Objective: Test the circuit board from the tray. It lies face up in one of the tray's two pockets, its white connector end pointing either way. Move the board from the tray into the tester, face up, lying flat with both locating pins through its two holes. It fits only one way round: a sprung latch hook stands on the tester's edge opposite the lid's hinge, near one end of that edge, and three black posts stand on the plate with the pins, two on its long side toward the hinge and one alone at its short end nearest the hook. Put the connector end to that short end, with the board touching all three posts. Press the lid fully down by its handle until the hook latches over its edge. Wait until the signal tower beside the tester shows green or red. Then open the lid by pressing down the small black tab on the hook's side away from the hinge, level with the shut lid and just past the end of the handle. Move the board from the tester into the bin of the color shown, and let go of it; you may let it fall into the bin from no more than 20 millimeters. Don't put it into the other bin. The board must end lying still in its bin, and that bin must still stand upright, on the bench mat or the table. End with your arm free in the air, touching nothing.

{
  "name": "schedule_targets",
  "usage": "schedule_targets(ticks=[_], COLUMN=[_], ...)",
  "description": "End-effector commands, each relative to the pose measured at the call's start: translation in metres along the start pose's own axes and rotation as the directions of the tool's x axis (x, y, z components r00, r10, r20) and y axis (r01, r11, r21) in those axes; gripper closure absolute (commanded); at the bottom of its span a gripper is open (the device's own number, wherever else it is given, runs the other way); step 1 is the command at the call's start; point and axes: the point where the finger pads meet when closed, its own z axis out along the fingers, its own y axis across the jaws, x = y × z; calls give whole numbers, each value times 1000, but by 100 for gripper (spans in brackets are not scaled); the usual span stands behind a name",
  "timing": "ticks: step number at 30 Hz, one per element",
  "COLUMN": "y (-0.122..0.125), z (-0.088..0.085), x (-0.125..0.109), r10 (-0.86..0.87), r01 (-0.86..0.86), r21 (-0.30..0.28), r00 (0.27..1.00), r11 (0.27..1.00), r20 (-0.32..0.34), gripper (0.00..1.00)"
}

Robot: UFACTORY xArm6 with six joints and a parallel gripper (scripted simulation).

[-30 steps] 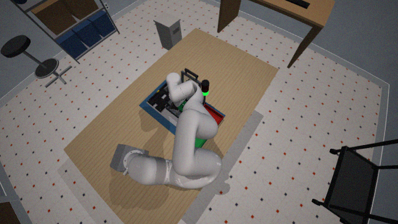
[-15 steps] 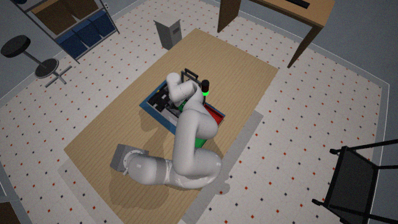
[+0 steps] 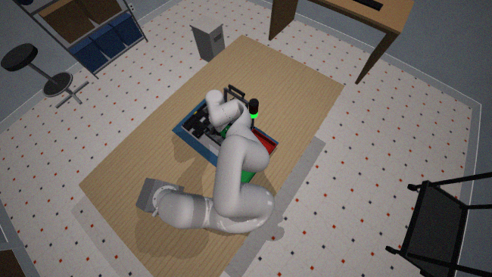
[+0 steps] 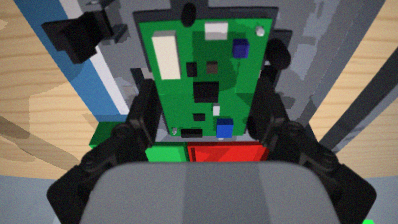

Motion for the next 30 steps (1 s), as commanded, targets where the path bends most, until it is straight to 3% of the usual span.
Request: schedule_targets(ticks=[1,2,30], y=[1,1,1], z=[-1,-1,-1], x=[0,0,0], r10=[1,1,1], r01=[-1,-1,-1], r21=[-2,-2,-2], r00=[1000,1000,1000], r11=[1000,1000,1000], r20=[-2,-2,-2], gripper=[15,19,21])
